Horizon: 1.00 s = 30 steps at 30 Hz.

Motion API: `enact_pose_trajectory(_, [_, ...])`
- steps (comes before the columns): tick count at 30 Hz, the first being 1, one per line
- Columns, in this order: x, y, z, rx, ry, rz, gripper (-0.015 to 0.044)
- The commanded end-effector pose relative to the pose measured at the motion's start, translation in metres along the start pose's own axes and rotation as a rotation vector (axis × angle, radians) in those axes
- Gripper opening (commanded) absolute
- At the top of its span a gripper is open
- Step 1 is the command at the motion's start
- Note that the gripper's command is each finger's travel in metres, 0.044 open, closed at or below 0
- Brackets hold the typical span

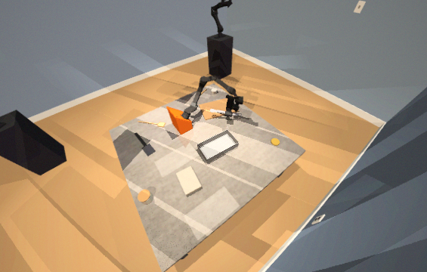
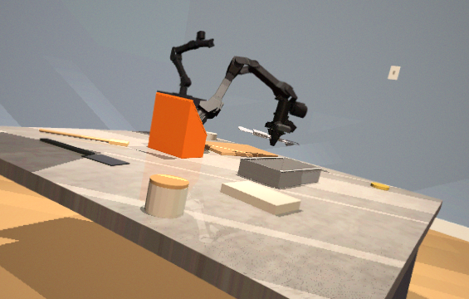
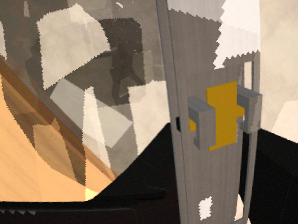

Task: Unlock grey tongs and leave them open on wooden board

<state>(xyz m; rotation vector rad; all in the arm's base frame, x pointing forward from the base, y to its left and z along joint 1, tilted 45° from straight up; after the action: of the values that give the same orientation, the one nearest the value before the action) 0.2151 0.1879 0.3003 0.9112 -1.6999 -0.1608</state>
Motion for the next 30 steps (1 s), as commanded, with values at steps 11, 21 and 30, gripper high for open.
enact_pose_trajectory(11, [-0.005, 0.05, 0.033, 0.129, 0.007, 0.031, -0.015])
enact_pose_trajectory(21, [-0.003, 0.081, 0.06, 0.217, -0.003, 0.036, -0.015])
enact_pose_trajectory(30, [0.002, 0.104, 0.085, 0.291, -0.021, 0.027, -0.015])
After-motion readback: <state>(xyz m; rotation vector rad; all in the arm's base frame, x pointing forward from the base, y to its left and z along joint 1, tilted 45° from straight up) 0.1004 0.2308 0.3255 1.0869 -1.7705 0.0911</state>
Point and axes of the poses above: the point midway between the two fingers, 35 mm back from their tips, its own x axis back along the fingers, its own y axis across the jaws, z = x × y, the point moved 7 cm from there along x, back along the fingers, and after that the axes turned 12 degrees about -x, right-handed, at the moved point
